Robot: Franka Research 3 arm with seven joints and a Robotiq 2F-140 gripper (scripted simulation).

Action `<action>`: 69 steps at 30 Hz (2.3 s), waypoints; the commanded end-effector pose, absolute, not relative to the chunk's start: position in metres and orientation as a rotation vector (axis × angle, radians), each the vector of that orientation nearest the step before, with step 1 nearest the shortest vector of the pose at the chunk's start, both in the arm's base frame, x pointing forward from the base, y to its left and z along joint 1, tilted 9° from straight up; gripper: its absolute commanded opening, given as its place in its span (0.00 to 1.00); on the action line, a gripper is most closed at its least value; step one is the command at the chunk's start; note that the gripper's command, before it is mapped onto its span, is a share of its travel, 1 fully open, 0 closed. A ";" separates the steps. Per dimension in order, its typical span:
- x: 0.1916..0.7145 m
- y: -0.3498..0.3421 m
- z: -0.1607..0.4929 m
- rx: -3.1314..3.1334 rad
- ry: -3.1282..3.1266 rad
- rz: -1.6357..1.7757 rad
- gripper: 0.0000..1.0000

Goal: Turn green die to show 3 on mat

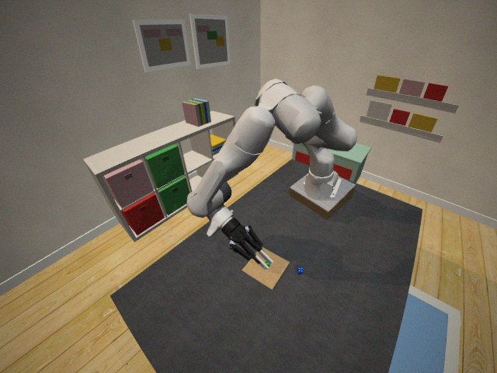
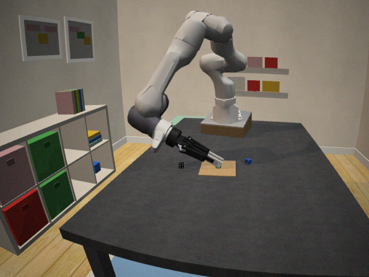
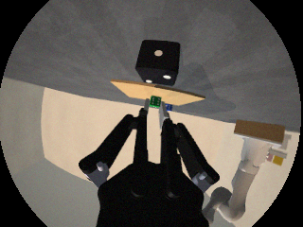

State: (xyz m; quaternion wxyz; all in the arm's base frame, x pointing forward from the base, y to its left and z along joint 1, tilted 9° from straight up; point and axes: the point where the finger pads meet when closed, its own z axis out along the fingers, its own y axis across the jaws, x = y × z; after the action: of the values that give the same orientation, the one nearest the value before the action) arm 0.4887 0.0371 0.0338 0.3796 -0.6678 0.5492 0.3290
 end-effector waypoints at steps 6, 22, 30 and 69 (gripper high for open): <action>0.490 0.037 0.033 -1.707 1.398 0.835 0.21; 0.490 0.037 0.033 -1.707 1.398 0.835 0.21; 0.490 0.037 0.033 -1.707 1.398 0.835 0.21; 0.491 -0.001 0.055 -1.707 1.398 0.835 0.21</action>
State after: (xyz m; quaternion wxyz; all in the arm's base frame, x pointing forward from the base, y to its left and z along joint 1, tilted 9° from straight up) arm 0.4929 0.0028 0.0497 0.3822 -0.6703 0.5488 0.3216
